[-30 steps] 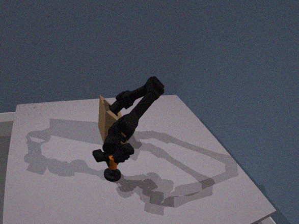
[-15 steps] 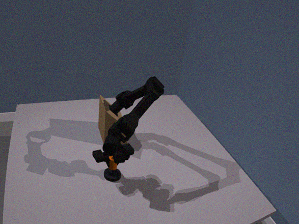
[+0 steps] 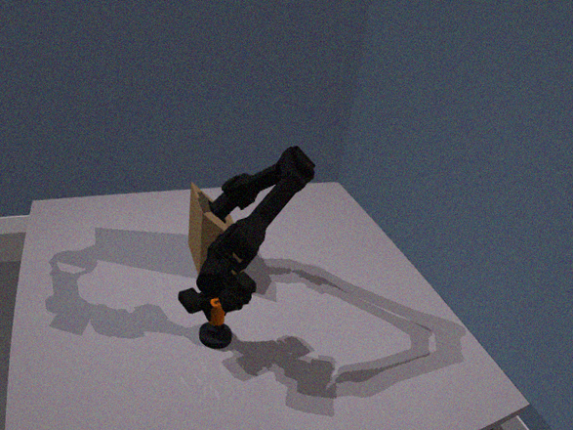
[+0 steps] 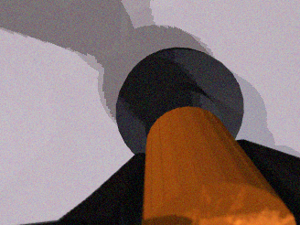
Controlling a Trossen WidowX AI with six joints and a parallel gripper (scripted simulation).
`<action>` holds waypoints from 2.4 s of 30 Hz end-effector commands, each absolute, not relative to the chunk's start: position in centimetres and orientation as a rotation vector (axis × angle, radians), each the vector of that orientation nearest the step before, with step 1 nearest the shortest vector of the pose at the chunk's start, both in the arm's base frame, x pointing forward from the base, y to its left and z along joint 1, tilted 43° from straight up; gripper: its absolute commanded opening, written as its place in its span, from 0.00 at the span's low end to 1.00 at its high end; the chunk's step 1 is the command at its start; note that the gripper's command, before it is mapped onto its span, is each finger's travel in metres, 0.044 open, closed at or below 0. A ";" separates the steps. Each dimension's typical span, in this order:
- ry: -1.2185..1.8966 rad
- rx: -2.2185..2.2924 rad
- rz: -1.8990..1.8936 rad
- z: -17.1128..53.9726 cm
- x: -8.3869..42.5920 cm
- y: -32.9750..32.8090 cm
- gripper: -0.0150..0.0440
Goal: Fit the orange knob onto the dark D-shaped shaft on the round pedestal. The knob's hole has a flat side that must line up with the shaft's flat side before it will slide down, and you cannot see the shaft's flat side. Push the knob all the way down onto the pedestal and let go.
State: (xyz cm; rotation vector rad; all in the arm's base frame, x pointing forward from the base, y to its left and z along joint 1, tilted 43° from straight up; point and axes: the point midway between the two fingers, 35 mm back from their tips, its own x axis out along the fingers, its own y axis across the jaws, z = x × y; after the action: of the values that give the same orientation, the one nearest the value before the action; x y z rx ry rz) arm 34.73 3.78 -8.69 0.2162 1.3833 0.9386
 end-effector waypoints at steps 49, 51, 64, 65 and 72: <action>1.217 -0.014 1.131 -8.4 34.6 3.7 0.25; 1.217 -0.014 1.131 -8.5 34.5 3.7 0.25; 1.217 -0.014 1.131 -8.9 34.6 3.9 0.25; 1.217 -0.014 1.131 -8.9 34.6 3.9 0.25; 1.217 -0.014 1.131 -8.6 34.8 3.6 0.25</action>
State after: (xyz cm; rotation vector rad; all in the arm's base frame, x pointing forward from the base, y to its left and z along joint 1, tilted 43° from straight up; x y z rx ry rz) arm 34.48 3.87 -8.81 -0.0084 1.2270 1.1317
